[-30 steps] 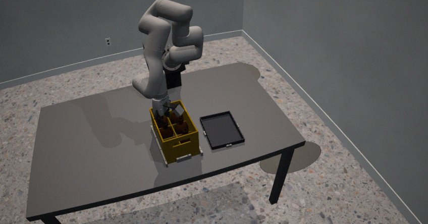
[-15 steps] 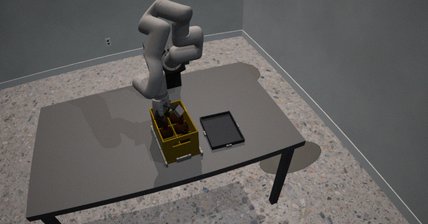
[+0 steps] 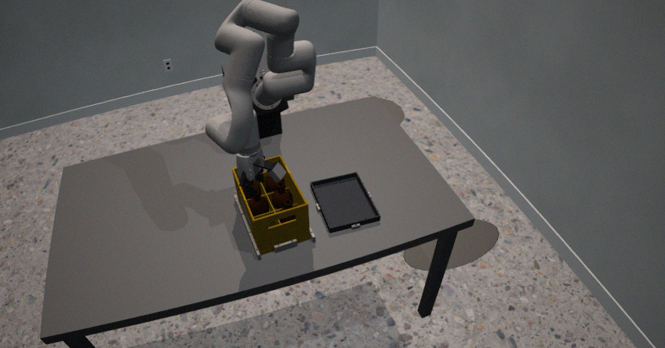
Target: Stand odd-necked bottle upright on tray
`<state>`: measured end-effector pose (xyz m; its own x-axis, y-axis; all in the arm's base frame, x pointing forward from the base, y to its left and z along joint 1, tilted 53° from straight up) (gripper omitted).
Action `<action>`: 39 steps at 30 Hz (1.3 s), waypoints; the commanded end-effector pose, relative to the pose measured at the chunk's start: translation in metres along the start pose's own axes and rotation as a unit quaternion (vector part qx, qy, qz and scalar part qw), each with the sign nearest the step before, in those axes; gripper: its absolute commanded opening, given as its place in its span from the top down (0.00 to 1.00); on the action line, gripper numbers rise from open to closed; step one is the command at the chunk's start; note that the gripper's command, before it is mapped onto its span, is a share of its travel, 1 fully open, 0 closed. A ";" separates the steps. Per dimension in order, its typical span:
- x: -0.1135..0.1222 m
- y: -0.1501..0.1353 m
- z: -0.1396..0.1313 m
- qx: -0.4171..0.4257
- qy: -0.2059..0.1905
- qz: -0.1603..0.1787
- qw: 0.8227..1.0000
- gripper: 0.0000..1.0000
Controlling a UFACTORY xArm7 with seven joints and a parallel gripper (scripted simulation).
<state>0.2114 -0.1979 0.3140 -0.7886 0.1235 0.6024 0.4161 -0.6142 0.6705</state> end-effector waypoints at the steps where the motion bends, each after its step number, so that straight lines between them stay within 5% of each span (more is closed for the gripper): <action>1: 0.001 0.001 0.000 0.000 0.000 -0.001 1.000 0.35; 39: -0.007 0.001 0.000 0.000 0.000 -0.001 1.000 0.35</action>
Point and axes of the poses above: the point where the finger pads meet when closed, its own x axis back along the fingers, its own y axis across the jaws, z = x × y, the point moved 8 cm from there along x, back along the fingers, and after that the axes turned 11 degrees about x, right-handed, at the moved point
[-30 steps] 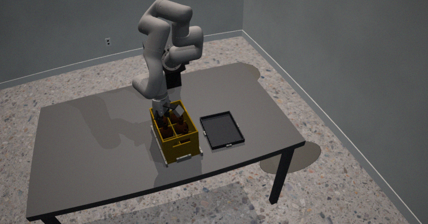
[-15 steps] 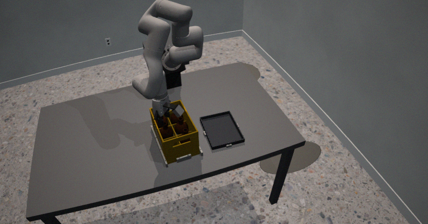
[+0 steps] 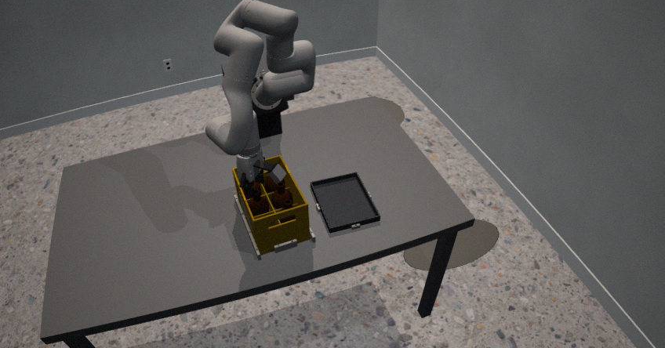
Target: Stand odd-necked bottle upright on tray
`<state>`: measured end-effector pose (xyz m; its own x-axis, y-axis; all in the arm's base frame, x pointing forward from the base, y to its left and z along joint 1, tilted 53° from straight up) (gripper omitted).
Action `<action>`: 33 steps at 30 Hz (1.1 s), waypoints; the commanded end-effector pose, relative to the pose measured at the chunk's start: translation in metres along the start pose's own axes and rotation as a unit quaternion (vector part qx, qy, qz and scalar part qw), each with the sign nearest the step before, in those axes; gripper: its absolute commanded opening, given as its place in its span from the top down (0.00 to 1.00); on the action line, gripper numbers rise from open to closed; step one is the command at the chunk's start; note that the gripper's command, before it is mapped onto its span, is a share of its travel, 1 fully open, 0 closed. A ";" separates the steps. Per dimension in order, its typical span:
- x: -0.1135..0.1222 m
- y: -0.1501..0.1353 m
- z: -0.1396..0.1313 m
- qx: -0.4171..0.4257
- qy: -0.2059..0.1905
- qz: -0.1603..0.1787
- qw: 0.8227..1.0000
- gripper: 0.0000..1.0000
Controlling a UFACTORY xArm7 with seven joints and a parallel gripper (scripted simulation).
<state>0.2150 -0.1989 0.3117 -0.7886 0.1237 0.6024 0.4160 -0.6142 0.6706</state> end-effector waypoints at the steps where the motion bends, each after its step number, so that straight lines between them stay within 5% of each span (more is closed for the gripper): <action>1: -0.003 0.001 0.000 0.000 0.000 -0.001 1.000 0.35; 33: -0.034 0.001 0.000 0.000 0.000 -0.001 1.000 0.35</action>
Point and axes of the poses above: the point where the finger pads meet when closed, its own x axis back along the fingers, its own y axis across the jaws, z = x × y, the point moved 8 cm from there along x, back along the fingers, and after that the axes turned 11 degrees about x, right-handed, at the moved point
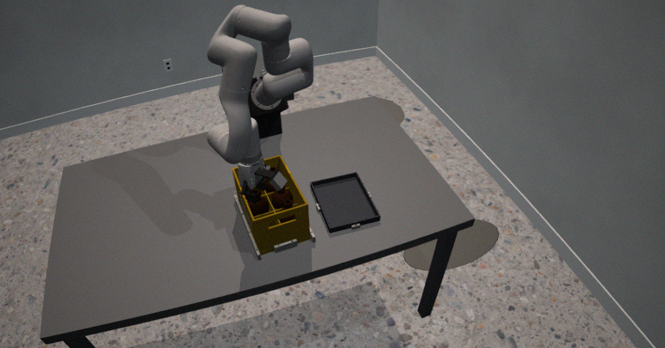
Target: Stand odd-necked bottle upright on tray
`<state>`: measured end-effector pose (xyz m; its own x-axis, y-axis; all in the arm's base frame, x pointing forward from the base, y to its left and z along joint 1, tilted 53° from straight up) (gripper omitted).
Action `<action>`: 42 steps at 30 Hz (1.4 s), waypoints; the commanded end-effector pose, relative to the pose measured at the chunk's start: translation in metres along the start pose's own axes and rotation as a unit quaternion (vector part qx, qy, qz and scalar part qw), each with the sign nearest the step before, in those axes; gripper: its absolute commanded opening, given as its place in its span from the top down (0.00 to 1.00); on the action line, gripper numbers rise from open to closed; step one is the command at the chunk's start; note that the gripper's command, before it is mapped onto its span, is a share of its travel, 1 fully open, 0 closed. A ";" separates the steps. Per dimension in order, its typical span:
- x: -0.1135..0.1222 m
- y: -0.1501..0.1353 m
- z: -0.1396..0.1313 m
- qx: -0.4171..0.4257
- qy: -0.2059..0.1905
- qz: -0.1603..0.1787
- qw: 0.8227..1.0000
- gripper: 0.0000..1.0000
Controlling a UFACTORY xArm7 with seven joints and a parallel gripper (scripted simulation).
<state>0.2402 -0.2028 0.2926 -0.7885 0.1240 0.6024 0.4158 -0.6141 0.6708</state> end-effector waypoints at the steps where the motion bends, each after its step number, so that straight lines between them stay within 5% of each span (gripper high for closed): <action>1: -0.002 0.001 0.000 0.000 0.000 -0.001 1.000 0.35; 25: -0.005 0.001 0.000 0.000 0.000 -0.001 1.000 0.35; 26: -0.005 0.001 0.000 0.000 0.000 -0.001 1.000 1.00; 42: -0.005 0.001 0.000 0.000 0.000 -0.001 1.000 1.00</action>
<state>0.2442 -0.2035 0.2895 -0.7887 0.1236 0.6022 0.4159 -0.6141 0.6708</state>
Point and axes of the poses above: the point where the finger pads meet when closed, its own x axis back along the fingers, its own y axis across the jaws, z = x × y, the point moved 8 cm from there along x, back along the fingers, and after that the axes turned 11 degrees about x, right-handed, at the moved point
